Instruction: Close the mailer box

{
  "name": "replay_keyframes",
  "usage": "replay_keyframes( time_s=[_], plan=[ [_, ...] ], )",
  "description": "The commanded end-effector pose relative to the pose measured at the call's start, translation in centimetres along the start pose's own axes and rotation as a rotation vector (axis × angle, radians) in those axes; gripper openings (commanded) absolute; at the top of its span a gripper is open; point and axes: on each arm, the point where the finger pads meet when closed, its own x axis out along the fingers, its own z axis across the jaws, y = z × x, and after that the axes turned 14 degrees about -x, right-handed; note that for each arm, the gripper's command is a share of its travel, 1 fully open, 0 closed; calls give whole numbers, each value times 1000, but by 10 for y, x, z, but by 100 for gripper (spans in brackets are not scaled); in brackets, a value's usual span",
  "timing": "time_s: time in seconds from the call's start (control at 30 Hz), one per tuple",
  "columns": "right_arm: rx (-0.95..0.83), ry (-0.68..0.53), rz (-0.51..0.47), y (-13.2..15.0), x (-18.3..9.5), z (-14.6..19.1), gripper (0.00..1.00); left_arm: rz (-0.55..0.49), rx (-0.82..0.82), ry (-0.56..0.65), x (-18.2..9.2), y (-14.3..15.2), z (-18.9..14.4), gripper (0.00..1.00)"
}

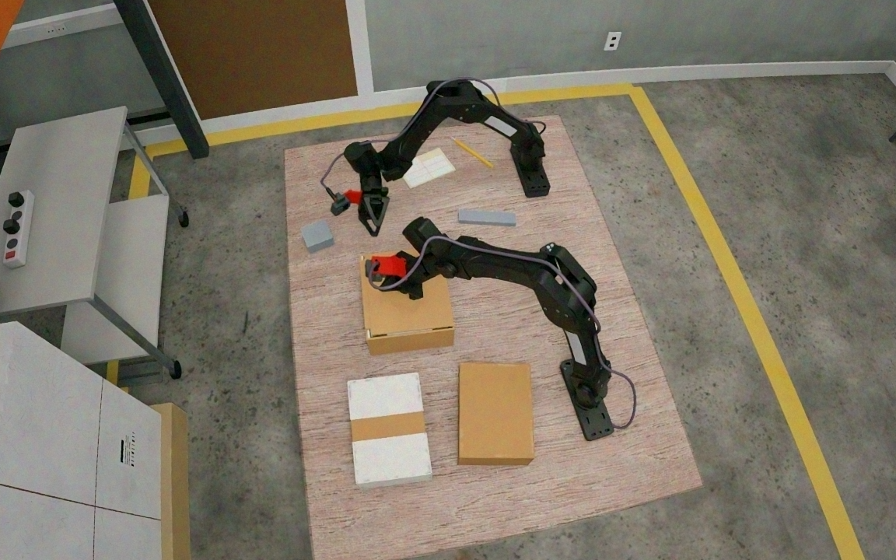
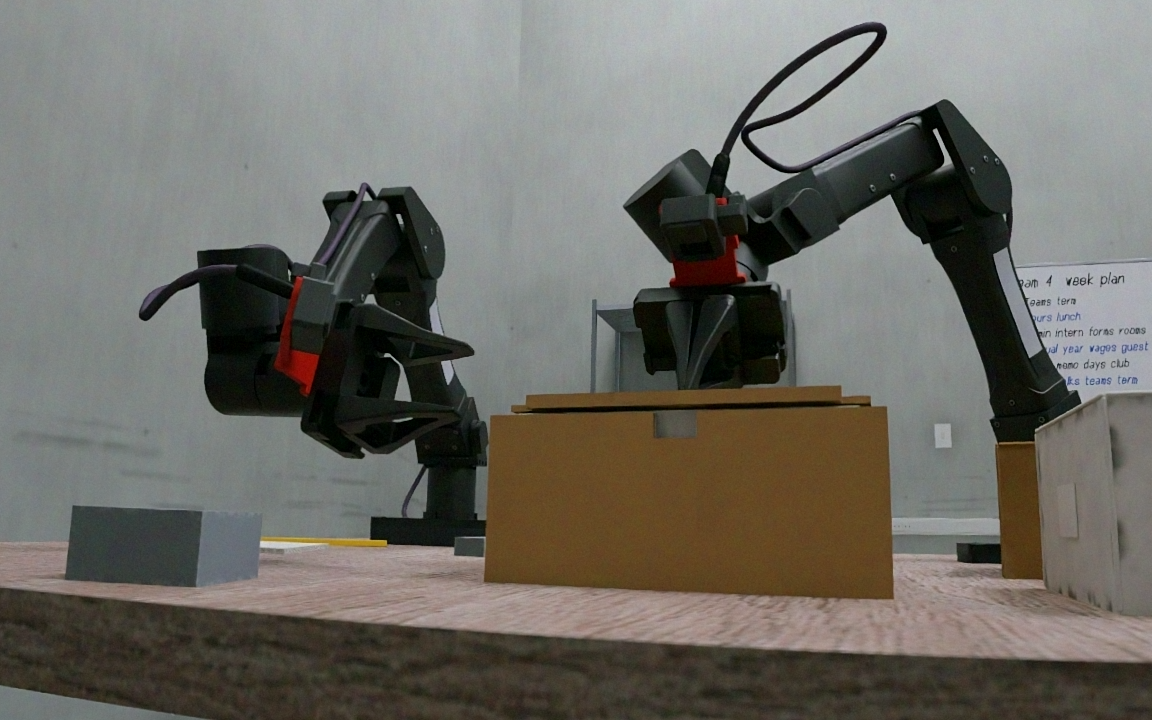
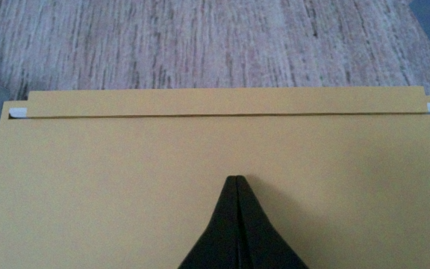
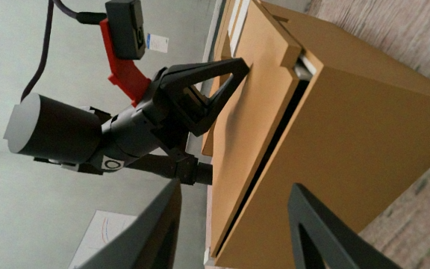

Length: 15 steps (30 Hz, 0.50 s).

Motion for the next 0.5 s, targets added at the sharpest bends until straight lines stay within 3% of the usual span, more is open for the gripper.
replay_keyframes(
  time_s=[0.0,0.1,0.47],
  plan=[
    [-125,-4,-19,-28,-8,37,49,3,1,-20,2,1,8,1],
    [-102,24,-46,-23,-8,30,49,3,1,-20,2,1,8,1],
    [-256,139,-175,-62,-14,58,49,3,1,-20,2,1,8,1]
  ],
)
